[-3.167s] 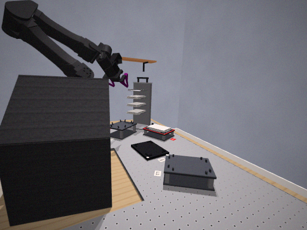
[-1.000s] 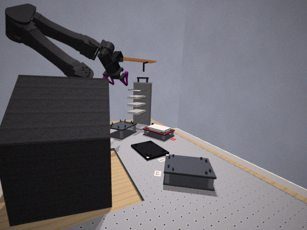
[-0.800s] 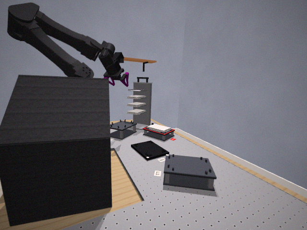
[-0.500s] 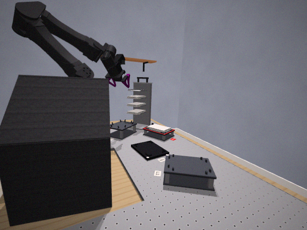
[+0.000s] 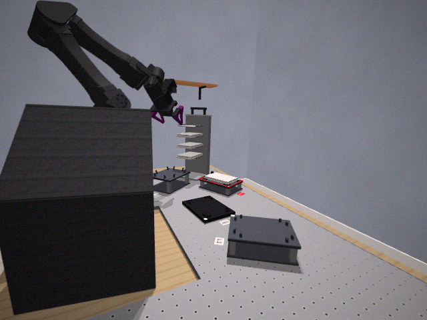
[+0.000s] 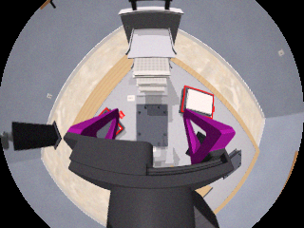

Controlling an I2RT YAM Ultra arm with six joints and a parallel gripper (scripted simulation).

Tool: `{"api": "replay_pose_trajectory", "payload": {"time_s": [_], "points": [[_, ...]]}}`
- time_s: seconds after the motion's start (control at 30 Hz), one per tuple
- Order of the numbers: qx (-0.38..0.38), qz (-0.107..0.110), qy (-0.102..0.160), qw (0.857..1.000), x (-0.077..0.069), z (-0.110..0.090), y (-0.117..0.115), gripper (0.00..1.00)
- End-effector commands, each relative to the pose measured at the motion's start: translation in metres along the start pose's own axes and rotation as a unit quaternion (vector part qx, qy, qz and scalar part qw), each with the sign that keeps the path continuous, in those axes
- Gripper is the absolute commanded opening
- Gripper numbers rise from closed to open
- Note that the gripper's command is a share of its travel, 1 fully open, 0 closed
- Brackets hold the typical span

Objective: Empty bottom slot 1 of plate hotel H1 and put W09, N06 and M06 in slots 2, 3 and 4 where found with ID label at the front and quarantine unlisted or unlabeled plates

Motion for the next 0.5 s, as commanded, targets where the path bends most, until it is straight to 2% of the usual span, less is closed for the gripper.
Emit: {"api": "replay_pose_trajectory", "payload": {"time_s": [0.0,0.47], "points": [[-0.011,0.004,-0.028,1.000,0.006,0.019,0.008,1.00],[-0.011,0.005,-0.028,1.000,0.026,0.025,0.008,1.00]]}}
Point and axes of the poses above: the point where the finger pads meet when closed, its own x axis out along the fingers, its own y axis across the jaws, z = x × y, the point moved 7 cm from there along -x, back along the fingers, and after that the axes turned 7 degrees about x, right-handed, at the moved point
